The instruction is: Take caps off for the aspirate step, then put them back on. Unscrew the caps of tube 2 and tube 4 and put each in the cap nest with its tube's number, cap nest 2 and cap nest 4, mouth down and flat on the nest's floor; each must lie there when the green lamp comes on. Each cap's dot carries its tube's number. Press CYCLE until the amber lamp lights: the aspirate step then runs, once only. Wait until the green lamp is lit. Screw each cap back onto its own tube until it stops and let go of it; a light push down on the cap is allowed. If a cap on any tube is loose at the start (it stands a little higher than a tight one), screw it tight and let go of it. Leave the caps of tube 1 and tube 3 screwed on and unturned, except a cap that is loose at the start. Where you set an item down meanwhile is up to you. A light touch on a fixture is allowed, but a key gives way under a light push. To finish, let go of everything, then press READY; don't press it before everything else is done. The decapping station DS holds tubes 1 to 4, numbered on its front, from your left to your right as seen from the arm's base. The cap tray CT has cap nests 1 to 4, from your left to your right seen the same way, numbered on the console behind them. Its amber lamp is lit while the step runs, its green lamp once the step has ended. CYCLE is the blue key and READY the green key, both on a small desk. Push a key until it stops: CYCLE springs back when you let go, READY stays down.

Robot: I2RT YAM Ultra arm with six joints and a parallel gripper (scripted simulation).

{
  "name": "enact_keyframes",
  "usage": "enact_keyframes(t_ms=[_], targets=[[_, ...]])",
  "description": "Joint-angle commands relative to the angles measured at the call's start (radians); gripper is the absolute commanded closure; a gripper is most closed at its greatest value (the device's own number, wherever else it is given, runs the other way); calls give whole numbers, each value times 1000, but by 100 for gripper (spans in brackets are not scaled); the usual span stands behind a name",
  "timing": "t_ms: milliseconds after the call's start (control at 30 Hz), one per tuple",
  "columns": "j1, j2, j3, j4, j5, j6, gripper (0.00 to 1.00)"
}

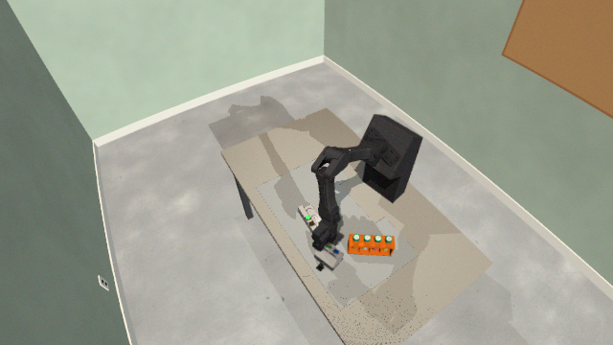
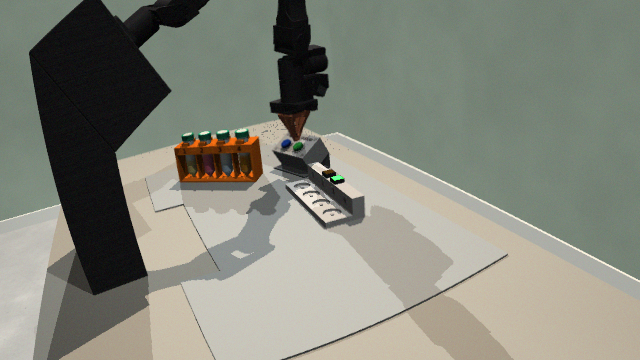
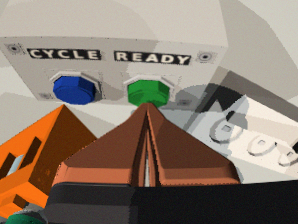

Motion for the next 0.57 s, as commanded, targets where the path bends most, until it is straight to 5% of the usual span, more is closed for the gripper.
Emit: enact_keyframes(t_ms=[0,533], targets=[[1,-6,4,1,-4,-1,100],[-4,20,16,15,-8,-3,100]])
